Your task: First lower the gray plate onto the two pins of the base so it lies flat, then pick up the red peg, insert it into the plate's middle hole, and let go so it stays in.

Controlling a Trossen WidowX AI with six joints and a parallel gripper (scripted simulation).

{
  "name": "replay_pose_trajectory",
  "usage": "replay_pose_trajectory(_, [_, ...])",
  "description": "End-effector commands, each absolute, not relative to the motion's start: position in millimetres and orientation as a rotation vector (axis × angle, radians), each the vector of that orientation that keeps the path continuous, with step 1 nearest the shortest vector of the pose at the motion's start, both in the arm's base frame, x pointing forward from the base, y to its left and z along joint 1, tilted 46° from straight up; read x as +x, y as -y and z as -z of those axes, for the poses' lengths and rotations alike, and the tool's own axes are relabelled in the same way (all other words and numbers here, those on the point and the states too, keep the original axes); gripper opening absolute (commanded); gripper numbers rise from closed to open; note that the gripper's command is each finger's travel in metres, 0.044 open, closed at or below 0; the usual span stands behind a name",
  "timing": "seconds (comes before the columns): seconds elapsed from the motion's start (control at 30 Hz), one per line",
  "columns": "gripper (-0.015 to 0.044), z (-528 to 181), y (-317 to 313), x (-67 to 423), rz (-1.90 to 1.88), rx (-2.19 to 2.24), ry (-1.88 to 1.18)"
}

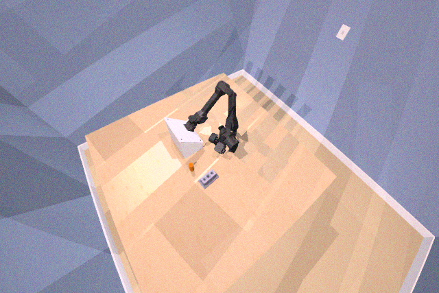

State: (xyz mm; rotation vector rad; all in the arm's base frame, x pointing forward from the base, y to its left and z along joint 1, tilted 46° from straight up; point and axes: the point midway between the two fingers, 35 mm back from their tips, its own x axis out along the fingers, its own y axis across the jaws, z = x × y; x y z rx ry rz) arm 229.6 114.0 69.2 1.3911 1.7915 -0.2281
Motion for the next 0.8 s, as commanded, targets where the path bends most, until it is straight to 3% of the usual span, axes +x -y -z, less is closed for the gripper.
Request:
replay_pose_trajectory(0.0, [0.0440,-64.7,-119.2,228.0,0.231,1.399,-1.796])
replay_pose_trajectory(0.07, [0.0440,-64.0,-120.0,227.9,0.231,1.399,-1.796])
replay_pose_trajectory(0.6, [0.0020,-64.0,-120.0,227.9,0.231,1.399,-1.796])
replay_pose_trajectory(0.77, [0.0000,-64.0,-120.0,227.9,0.231,1.399,-1.796])
